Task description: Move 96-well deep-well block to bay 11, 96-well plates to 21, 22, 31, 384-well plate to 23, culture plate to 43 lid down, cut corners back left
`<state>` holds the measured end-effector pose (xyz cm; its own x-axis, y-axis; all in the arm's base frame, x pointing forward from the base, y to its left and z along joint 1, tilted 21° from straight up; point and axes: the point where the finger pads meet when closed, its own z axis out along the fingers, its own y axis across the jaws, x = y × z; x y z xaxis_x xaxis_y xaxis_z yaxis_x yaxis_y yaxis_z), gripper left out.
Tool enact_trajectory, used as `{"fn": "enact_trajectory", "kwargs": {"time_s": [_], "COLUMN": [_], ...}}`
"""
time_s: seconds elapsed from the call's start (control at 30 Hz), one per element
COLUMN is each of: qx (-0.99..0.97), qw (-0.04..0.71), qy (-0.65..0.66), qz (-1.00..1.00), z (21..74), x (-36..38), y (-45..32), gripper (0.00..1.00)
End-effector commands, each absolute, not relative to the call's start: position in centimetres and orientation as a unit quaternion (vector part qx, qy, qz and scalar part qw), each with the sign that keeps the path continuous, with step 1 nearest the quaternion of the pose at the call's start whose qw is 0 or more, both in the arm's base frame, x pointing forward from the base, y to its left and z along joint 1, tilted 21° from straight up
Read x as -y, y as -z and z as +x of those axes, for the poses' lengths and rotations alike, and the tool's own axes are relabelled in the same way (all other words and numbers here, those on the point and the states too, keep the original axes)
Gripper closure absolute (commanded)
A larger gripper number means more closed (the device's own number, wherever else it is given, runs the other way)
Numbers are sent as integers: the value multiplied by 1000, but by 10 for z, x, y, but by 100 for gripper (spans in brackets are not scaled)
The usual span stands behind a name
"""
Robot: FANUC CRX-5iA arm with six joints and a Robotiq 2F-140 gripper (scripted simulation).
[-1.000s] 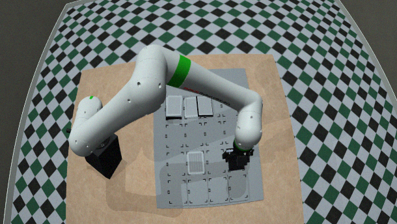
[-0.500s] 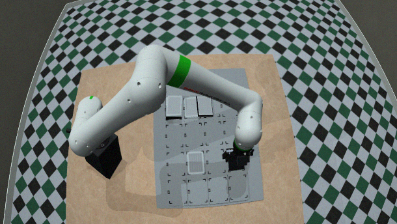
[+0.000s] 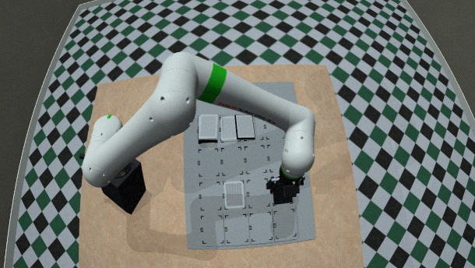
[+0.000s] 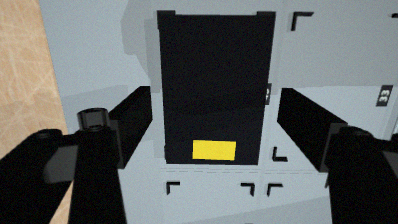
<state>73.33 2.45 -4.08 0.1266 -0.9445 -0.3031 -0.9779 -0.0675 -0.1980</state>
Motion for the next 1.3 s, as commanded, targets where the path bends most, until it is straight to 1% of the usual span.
{"fn": "enact_trajectory", "kwargs": {"time_s": [0.0,1.27], "qx": [-659,-659], "qw": [179,179], "qy": [-46,-46], "qz": [-729,-729], "z": [733,727], "x": [-23,-10], "y": [35,-1], "gripper": [30,30]}}
